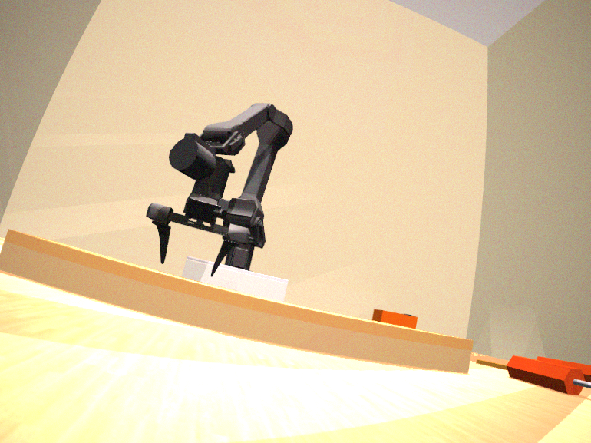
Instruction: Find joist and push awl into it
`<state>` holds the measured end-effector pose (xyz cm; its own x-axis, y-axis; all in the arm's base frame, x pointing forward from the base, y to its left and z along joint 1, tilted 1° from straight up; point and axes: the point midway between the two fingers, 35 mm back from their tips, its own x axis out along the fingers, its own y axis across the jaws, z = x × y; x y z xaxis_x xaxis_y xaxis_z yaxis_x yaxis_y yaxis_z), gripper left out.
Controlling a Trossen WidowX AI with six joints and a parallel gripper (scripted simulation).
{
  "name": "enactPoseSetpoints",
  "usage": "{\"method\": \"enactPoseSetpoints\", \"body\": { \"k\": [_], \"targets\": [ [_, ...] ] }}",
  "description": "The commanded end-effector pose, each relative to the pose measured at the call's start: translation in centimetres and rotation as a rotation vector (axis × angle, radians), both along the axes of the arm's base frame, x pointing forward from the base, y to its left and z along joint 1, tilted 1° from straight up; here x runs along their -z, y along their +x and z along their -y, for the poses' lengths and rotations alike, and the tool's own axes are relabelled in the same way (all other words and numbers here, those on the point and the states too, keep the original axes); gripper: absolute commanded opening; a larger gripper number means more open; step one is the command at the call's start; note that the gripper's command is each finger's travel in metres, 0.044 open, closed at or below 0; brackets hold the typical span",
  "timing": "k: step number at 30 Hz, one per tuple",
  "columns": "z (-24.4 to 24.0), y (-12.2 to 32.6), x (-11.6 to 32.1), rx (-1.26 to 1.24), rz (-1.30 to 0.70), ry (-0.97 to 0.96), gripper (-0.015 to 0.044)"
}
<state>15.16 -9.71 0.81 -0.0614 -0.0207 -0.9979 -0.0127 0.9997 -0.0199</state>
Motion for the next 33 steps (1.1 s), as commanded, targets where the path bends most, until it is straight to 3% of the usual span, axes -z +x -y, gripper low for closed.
{"method": "enactPoseSetpoints", "body": {
  "k": [1, 33],
  "targets": [
    [0.0, 0.0, 0.4, 0.006, -0.002, -0.001, 0.044],
    [0.0, -0.1, 5.0, 0.006, -0.003, -0.001, 0.044]
  ]
}}
